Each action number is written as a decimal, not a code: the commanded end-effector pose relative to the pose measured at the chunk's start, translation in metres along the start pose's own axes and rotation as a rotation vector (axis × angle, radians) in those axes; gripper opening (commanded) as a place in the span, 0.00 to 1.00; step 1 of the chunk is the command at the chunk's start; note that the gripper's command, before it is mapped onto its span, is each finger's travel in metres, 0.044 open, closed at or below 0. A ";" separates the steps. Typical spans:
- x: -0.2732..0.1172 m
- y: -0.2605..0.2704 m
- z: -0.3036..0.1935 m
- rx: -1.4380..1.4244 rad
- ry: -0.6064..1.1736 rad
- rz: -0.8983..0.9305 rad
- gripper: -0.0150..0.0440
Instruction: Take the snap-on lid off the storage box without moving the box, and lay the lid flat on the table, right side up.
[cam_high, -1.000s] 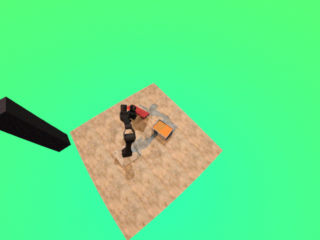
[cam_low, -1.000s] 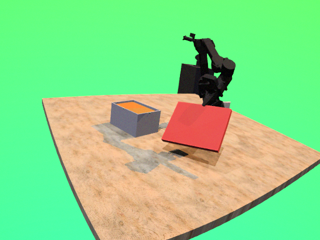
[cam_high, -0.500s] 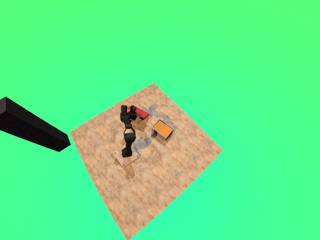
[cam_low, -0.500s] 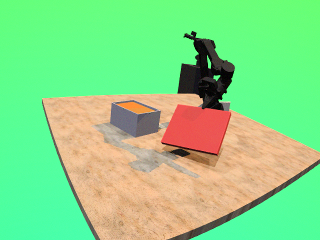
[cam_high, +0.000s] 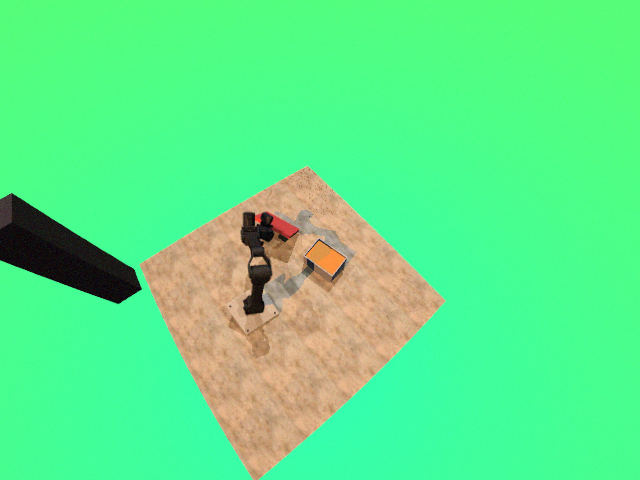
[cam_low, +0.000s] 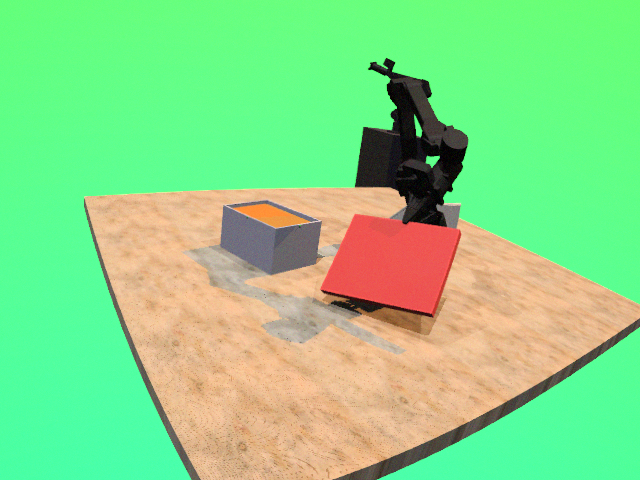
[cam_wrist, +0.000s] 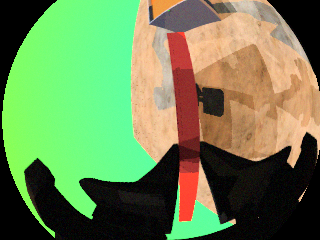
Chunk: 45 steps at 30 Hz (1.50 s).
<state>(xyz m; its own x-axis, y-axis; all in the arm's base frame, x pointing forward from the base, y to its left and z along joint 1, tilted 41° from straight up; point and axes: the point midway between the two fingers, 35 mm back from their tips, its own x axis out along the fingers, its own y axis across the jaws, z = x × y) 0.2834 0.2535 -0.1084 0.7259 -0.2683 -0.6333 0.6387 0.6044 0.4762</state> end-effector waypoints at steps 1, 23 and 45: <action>0.002 0.000 0.000 0.002 0.002 0.007 0.25; 0.013 -0.014 0.000 0.002 0.002 0.007 0.25; 0.025 -0.027 0.000 0.002 0.001 0.007 0.25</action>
<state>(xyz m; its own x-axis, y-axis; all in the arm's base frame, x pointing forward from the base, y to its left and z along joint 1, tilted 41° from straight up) 0.2835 0.2395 -0.1306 0.7415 -0.2485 -0.6232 0.6206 0.6070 0.4964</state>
